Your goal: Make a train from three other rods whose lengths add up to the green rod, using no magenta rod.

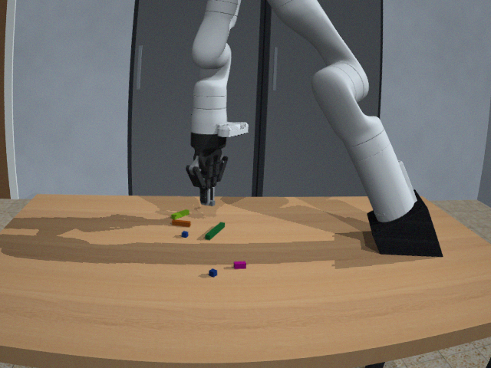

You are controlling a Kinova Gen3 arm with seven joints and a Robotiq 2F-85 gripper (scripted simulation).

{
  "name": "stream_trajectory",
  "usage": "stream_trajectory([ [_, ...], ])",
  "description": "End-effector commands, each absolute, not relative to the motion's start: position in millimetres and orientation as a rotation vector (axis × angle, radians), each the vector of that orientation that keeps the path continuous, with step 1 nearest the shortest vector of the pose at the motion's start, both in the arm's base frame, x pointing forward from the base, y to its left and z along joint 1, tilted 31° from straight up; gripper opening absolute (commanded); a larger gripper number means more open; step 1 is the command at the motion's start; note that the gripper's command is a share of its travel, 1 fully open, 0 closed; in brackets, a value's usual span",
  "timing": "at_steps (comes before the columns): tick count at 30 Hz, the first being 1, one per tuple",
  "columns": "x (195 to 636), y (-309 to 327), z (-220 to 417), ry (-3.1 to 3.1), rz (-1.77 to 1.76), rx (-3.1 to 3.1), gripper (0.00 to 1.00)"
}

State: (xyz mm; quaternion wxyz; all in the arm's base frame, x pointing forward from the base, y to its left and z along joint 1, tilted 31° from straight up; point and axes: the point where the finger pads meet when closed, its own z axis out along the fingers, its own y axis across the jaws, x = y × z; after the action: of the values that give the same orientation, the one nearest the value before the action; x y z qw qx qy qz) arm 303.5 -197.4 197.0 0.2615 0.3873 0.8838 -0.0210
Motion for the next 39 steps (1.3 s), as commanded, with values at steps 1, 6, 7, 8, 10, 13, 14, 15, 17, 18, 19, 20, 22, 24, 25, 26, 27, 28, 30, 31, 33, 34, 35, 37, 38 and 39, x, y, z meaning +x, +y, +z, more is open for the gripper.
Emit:
stream_trajectory([
  [1,301.8,-200.4,201.1,2.39,-0.05,1.043,0.05],
  [6,300.8,-199.5,203.2,2.39,-0.049,1.043,0.05],
  [7,300.4,-199.5,203.4,2.391,-0.049,1.043,0.05],
  [8,300.2,-199.4,203.6,2.391,-0.049,1.044,0.05],
  [10,299.6,-199.3,204.0,2.392,-0.05,1.044,0.05],
  [13,299.0,-199.1,204.6,2.401,-0.055,1.025,0.05],
  [14,299.0,-199.1,204.6,2.401,-0.055,1.025,0.05],
  [15,299.0,-199.1,204.6,2.401,-0.055,1.025,0.05],
  [17,298.7,-198.9,205.0,2.401,-0.055,1.026,0.05],
  [18,299.2,-198.2,205.3,2.394,-0.047,1.039,0.05],
  [19,299.1,-198.1,205.5,2.394,-0.047,1.039,0.05],
  [20,299.0,-198.0,205.6,2.394,-0.047,1.039,0.05],
  [22,298.9,-197.9,206.0,2.394,-0.047,1.039,0.05],
  [24,299.0,-197.7,206.4,2.393,-0.046,1.038,0.05],
  [25,299.0,-197.7,206.6,2.393,-0.047,1.038,0.05],
  [26,299.0,-197.7,206.8,2.394,-0.049,1.037,0.05],
  [27,299.0,-197.8,207.0,2.394,-0.051,1.036,0.05],
  [28,299.0,-197.8,207.2,2.394,-0.052,1.036,0.05],
  [30,299.3,-197.7,207.5,2.393,-0.051,1.035,0.05],
  [31,299.3,-197.7,207.5,2.393,-0.051,1.035,0.05],
  [33,299.4,-197.6,207.7,2.393,-0.051,1.035,0.05],
  [34,299.6,-197.6,207.8,2.392,-0.051,1.034,0.05],
  [35,299.2,-197.5,208.0,2.393,-0.051,1.035,0.05],
  [37,298.5,-197.2,208.3,2.395,-0.051,1.035,0.05],
  [38,298.2,-197.1,208.6,2.395,-0.051,1.036,0.05],
  [39,298.0,-197.0,209.0,2.395,-0.051,1.036,0.05],
])
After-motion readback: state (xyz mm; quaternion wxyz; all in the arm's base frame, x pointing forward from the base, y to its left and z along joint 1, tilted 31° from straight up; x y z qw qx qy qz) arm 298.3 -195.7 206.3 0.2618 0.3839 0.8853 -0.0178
